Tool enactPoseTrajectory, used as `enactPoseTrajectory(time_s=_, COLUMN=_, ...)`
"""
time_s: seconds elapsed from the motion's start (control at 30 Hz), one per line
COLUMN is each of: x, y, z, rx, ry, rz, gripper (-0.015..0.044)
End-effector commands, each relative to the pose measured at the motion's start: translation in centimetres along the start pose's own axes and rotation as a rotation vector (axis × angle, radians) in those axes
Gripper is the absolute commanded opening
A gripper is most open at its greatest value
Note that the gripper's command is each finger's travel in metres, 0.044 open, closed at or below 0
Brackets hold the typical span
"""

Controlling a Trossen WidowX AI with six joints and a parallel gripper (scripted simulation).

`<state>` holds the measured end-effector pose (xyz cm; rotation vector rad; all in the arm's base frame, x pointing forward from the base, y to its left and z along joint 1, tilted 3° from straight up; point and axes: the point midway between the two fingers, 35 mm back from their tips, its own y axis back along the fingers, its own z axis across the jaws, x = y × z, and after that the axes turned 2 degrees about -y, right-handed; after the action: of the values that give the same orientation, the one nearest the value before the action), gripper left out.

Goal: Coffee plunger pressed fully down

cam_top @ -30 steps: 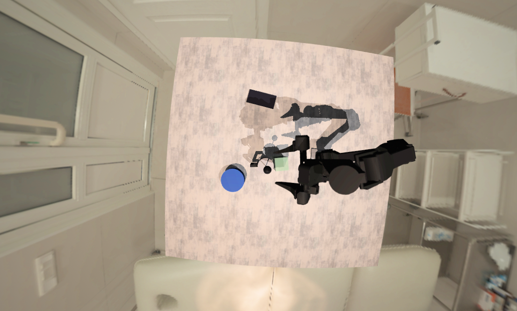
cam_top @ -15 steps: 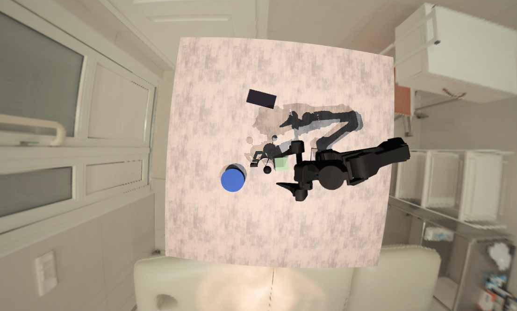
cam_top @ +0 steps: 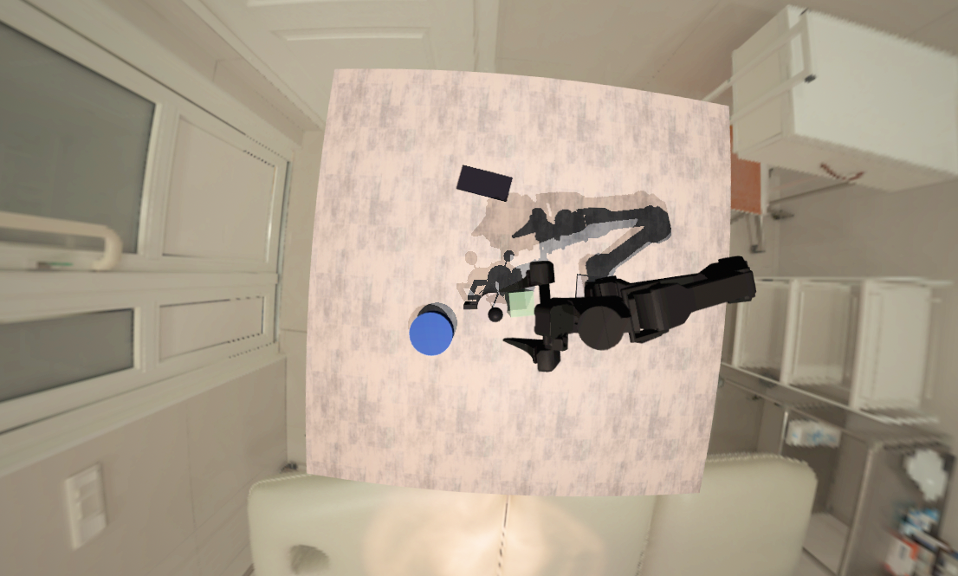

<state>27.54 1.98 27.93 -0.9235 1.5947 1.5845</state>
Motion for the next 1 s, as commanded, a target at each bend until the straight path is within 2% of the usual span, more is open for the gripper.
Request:
enactPoseTrajectory(time_s=0.0, x=0.2, y=-1.0, z=0.0, rx=-0.001, ry=0.003, rz=0.007, gripper=0.044)
enactPoseTrajectory(time_s=0.3, x=0.3, y=-2.1, z=0.0, rx=0.0, ry=0.003, rz=0.006, gripper=0.044)
enactPoseTrajectory(time_s=0.7, x=0.3, y=-2.1, z=0.0, rx=0.0, ry=0.003, rz=0.006, gripper=0.0125)
enactPoseTrajectory(time_s=0.97, x=0.3, y=-2.1, z=0.0, rx=0.0, ry=0.003, rz=0.006, gripper=0.0117)
